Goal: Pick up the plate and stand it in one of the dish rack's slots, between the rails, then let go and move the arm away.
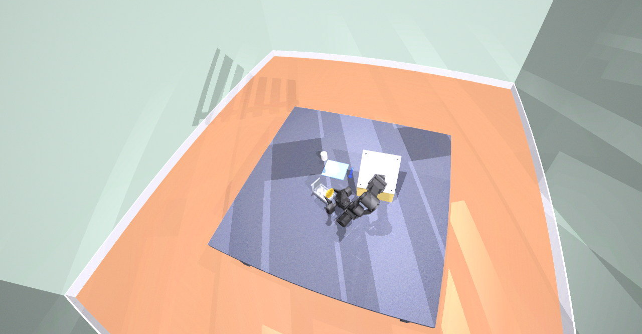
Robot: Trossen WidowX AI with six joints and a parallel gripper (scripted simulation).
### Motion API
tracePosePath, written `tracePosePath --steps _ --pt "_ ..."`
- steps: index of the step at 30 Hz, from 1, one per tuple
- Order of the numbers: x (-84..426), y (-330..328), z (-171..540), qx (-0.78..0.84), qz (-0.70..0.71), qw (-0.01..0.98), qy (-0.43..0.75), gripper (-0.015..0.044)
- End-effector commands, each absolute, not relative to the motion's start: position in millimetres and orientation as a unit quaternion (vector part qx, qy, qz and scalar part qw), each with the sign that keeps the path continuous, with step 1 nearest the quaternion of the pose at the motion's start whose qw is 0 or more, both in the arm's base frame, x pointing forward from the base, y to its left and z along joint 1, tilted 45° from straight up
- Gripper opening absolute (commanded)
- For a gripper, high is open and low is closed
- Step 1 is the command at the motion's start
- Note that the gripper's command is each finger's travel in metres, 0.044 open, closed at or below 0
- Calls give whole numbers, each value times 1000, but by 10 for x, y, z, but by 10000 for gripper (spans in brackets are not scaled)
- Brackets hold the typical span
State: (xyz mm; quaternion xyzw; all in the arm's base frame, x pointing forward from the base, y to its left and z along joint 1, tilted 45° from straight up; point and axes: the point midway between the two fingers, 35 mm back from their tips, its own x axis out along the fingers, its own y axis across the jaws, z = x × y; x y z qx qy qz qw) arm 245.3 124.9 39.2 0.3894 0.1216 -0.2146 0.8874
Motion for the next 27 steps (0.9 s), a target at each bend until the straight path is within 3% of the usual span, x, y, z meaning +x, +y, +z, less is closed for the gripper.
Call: tracePosePath --steps 1,27 --pt "2511 1274 312 389 -215 887 123 0" --pt "2692 1321 87 397 -213 885 117 0"
